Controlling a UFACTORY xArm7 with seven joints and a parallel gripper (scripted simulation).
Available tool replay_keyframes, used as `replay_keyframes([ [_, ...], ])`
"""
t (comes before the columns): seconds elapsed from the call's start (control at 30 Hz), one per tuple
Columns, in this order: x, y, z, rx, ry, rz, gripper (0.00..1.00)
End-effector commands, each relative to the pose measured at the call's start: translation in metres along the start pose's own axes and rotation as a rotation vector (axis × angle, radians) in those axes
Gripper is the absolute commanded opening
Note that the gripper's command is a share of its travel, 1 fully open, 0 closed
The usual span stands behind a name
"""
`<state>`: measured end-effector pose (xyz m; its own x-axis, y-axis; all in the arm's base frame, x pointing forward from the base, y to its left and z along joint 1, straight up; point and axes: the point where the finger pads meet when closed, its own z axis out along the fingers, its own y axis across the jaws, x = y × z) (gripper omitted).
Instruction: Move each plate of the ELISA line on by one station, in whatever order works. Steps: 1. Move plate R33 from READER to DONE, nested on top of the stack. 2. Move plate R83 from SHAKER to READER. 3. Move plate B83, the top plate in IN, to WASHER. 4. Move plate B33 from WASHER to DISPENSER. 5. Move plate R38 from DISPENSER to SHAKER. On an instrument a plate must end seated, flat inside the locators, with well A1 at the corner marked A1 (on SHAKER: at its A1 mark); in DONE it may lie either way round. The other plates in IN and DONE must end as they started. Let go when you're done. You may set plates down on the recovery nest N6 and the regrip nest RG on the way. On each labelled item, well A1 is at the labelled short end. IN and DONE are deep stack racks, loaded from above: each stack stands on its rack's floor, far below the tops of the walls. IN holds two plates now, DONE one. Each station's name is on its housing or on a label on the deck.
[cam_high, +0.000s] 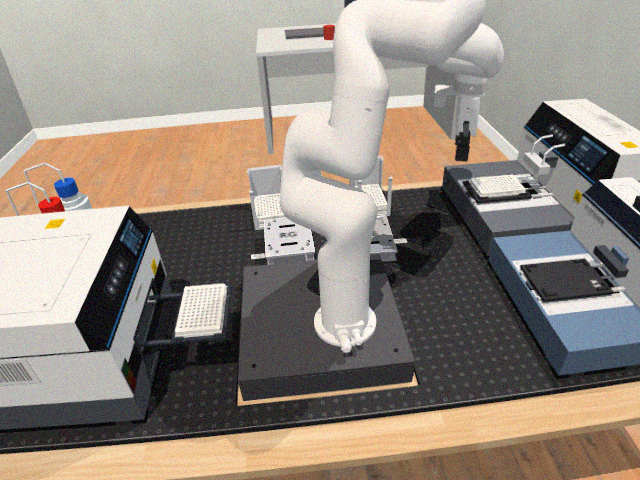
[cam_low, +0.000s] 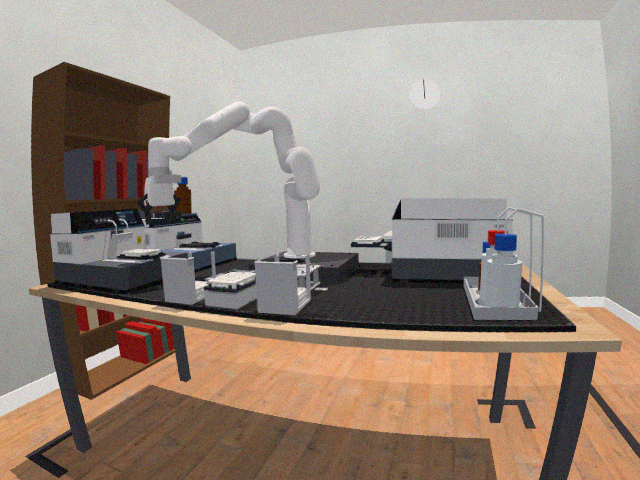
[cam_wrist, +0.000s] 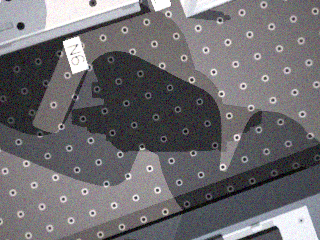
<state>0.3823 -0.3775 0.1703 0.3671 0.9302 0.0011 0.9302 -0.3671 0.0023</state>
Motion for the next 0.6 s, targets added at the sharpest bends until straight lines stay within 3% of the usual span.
replay_keyframes([
  [0.0, -0.008, 0.004, -0.002, -0.004, -0.001, -0.041, 1.0],
  [0.17, -0.021, 0.008, -0.002, -0.004, -0.001, -0.176, 1.0],
  [0.57, -0.056, 0.018, -0.002, -0.004, -0.001, -0.176, 1.0],
])
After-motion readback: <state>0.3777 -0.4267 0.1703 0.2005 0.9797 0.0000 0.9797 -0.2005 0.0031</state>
